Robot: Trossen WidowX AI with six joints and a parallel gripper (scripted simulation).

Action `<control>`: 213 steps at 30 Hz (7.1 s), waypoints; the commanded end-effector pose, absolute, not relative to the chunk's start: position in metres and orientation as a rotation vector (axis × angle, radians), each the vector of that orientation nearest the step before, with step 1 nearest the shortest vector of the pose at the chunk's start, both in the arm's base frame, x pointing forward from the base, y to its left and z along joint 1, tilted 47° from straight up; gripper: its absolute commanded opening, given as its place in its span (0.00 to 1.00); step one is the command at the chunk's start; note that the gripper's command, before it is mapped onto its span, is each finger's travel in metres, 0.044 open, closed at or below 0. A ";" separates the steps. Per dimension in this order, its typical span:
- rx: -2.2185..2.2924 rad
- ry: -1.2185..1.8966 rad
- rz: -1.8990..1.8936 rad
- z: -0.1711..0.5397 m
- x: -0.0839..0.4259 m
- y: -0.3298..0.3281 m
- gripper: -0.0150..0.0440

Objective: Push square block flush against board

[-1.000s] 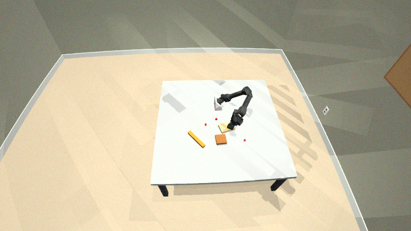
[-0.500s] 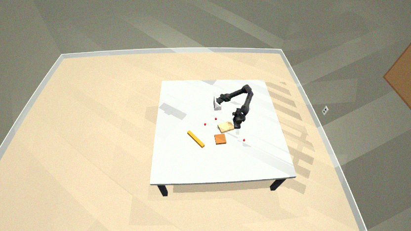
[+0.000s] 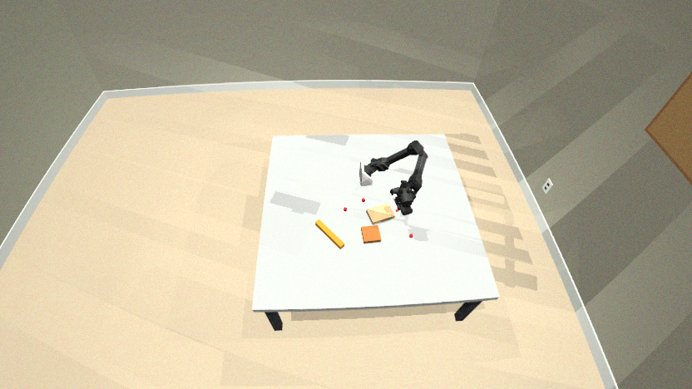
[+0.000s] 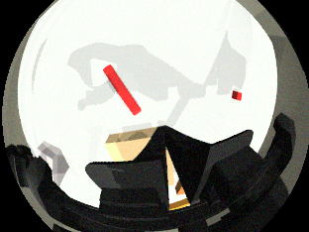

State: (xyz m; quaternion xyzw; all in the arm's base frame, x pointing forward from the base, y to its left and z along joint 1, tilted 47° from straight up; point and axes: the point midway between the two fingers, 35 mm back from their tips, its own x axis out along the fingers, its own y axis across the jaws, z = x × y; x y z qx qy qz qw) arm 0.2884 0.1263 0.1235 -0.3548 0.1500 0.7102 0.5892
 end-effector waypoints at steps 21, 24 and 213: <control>-0.831 0.335 1.659 0.078 0.291 0.157 0.25; -0.832 0.336 1.659 0.074 0.293 0.154 0.25; 0.497 1.452 0.789 0.002 0.225 0.080 0.25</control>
